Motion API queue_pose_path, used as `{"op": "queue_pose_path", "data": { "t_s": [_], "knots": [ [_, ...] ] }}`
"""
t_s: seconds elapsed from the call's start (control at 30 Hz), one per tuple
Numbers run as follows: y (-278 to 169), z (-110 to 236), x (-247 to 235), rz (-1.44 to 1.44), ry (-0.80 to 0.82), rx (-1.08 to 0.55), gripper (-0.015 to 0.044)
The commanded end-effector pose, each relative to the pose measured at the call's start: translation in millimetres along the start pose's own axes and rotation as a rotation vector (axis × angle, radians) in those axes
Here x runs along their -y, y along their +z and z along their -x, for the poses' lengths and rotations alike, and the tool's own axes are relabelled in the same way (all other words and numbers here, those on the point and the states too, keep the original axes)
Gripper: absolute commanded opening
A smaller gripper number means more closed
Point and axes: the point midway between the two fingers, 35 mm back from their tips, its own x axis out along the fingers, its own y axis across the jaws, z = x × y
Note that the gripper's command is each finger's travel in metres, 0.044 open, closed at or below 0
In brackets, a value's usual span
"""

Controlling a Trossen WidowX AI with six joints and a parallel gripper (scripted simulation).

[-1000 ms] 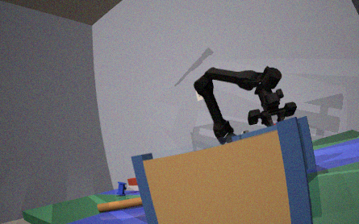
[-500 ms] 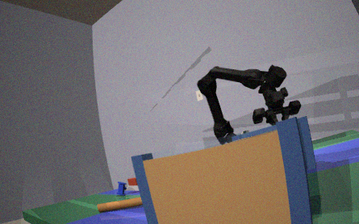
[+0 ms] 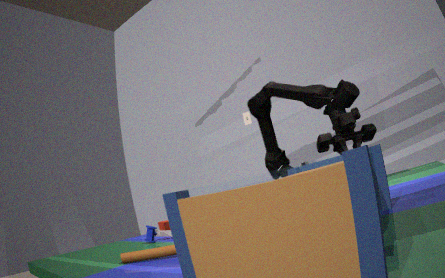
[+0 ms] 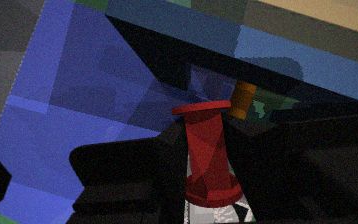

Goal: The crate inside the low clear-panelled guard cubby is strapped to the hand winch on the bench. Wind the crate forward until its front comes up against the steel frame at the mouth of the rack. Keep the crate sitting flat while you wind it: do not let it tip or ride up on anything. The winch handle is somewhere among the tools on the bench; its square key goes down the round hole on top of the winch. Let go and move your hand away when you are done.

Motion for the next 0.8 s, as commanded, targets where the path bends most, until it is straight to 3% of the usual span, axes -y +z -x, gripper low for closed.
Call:
{"op": "queue_pose_path", "data": {
  "t_s": [0.0,0.77],
  "knots": [
    [-4.4,5.7,-25.6,0.019,0.044,0.006,0.0],
    [-11.2,10.2,-50.6,0.019,0.046,0.006,0.0]
  ]
}}
